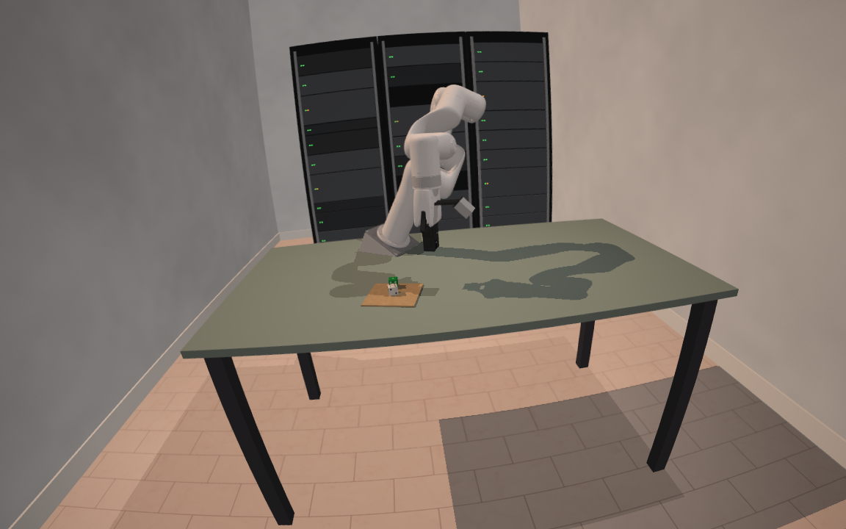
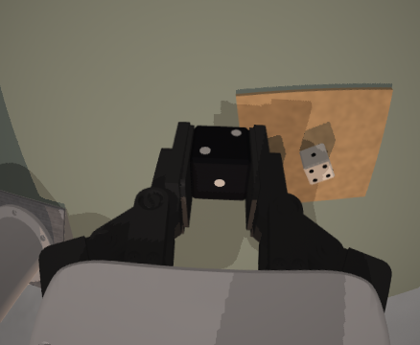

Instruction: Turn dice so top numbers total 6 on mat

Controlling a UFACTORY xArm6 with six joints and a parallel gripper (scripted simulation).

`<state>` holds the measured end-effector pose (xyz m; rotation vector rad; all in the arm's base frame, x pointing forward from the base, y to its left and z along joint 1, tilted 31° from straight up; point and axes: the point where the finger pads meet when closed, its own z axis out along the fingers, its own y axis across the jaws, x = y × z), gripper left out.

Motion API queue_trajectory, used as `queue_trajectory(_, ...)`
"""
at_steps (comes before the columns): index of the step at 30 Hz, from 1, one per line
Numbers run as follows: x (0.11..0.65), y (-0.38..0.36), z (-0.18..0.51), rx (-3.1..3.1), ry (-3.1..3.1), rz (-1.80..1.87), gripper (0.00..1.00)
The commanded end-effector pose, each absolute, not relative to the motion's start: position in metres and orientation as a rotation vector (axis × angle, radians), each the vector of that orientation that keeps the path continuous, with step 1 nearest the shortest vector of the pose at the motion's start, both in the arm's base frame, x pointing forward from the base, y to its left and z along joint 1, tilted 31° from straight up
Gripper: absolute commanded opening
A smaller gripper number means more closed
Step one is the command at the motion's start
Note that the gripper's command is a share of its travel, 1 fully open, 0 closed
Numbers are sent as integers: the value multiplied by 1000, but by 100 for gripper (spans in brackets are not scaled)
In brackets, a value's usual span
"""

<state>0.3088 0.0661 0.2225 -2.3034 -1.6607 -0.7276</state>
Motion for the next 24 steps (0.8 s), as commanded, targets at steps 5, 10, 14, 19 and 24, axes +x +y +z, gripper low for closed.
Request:
queue_trajectory(5, 335, 47, 227, -2462, -1316, -663, 21)
queue_trajectory(10, 352, 33, 226, -2542, -1078, -617, 21)
queue_trajectory(14, 364, 22, 225, -2587, -904, -582, 21)
queue_trajectory(19, 376, 9, 222, -2622, -723, -545, 21)
queue_trajectory(24, 386, -1, 220, -2642, -580, -515, 21)
